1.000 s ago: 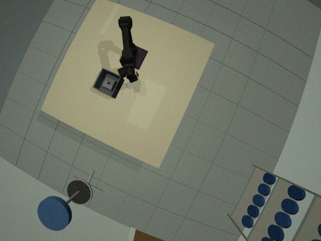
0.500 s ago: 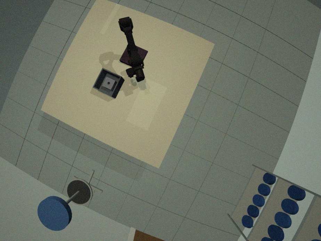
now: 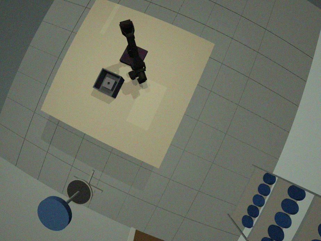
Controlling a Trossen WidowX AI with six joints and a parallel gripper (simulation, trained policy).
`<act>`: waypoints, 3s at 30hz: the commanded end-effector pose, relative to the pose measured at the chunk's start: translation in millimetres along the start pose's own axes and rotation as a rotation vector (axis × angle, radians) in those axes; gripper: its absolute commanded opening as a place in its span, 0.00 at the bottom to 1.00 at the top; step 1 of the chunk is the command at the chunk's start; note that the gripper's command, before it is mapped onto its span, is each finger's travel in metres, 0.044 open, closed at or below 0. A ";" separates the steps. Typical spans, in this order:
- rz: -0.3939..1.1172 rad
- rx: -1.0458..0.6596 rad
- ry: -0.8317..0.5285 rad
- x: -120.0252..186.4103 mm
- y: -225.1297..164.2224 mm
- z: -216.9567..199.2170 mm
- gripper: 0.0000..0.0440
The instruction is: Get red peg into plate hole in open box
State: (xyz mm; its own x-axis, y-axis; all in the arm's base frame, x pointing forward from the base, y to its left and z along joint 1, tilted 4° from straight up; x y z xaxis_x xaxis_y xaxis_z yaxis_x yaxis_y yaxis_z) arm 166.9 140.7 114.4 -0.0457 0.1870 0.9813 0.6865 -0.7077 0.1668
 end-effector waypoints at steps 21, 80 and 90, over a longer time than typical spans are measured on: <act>-0.094 -0.004 -0.064 27.1 24.5 4.2 0.00; -0.196 -0.276 0.018 13.6 253.9 -19.0 0.00; -0.109 -0.176 0.025 -18.0 261.7 -19.4 0.32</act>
State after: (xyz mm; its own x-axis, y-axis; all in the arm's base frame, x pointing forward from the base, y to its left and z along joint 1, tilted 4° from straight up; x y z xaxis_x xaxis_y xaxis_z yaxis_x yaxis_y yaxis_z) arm 332.3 -58.4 153.4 -0.1553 0.2779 0.9480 0.5135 -0.7971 0.3178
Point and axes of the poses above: the point midway between the two fingers, 35 mm back from their tips, its own x axis back along the fingers, its own z axis across the jaws, y = z × x, the point moved 9 cm from there along x, back along the fingers, and after that the axes turned 7 degrees about -x, right-handed, at the moved point
